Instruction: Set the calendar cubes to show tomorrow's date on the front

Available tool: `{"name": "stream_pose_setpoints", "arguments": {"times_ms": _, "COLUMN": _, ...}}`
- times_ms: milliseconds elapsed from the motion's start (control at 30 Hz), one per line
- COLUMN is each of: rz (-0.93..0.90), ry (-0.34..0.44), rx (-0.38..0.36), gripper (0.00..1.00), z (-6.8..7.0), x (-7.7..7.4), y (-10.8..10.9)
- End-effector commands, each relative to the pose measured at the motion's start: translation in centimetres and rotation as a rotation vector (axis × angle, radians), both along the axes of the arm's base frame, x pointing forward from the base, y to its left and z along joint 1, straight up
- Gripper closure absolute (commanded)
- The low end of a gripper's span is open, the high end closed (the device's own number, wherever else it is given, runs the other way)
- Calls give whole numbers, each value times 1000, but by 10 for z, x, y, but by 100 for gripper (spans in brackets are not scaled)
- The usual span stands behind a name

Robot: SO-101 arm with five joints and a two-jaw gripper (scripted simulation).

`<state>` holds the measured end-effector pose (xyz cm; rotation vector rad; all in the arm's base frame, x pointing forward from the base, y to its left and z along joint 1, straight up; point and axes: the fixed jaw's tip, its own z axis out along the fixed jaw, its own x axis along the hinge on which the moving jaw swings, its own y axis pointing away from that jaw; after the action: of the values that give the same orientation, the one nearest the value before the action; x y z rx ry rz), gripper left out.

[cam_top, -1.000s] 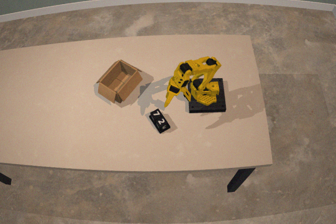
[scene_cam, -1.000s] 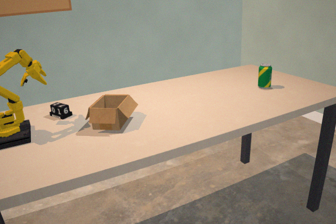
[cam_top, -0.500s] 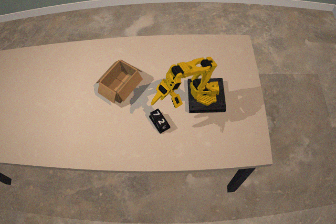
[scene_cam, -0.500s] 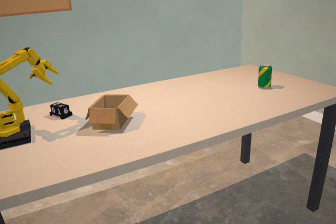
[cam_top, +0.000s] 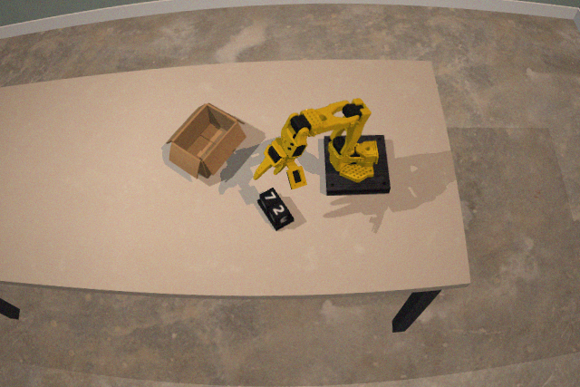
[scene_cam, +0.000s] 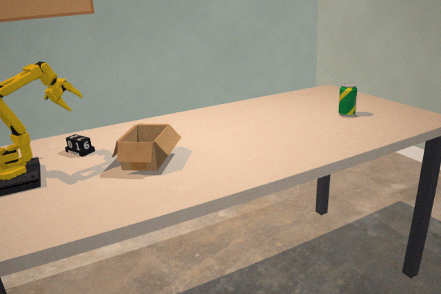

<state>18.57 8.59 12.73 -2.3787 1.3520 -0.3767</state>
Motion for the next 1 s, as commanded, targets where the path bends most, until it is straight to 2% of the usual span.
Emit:
{"name": "stream_pose_setpoints", "arguments": {"times_ms": 0, "rz": -21, "ry": -6, "rx": 10, "gripper": 65, "z": 1, "x": 4, "y": 0}}
{"name": "stream_pose_setpoints", "arguments": {"times_ms": 167, "rz": -21, "ry": -2, "rx": 9, "gripper": 65, "z": 1, "x": 4, "y": 0}}
{"name": "stream_pose_setpoints", "arguments": {"times_ms": 300, "rz": -21, "ry": 34, "rx": -8, "gripper": 65, "z": -6, "x": 4, "y": 0}}
{"name": "stream_pose_setpoints", "arguments": {"times_ms": 567, "rz": -21, "ry": 220, "rx": -96, "gripper": 65, "z": -43, "x": 1, "y": -2}}
{"name": "stream_pose_setpoints", "arguments": {"times_ms": 633, "rz": -21, "ry": 220, "rx": -96, "gripper": 65, "z": -43, "x": 1, "y": -2}}
{"name": "stream_pose_setpoints", "arguments": {"times_ms": 800, "rz": -22, "ry": 352, "rx": -158, "gripper": 65, "z": -68, "x": -6, "y": -4}}
{"name": "stream_pose_setpoints", "arguments": {"times_ms": 967, "rz": -22, "ry": 431, "rx": -195, "gripper": 65, "z": -82, "x": -11, "y": -7}}
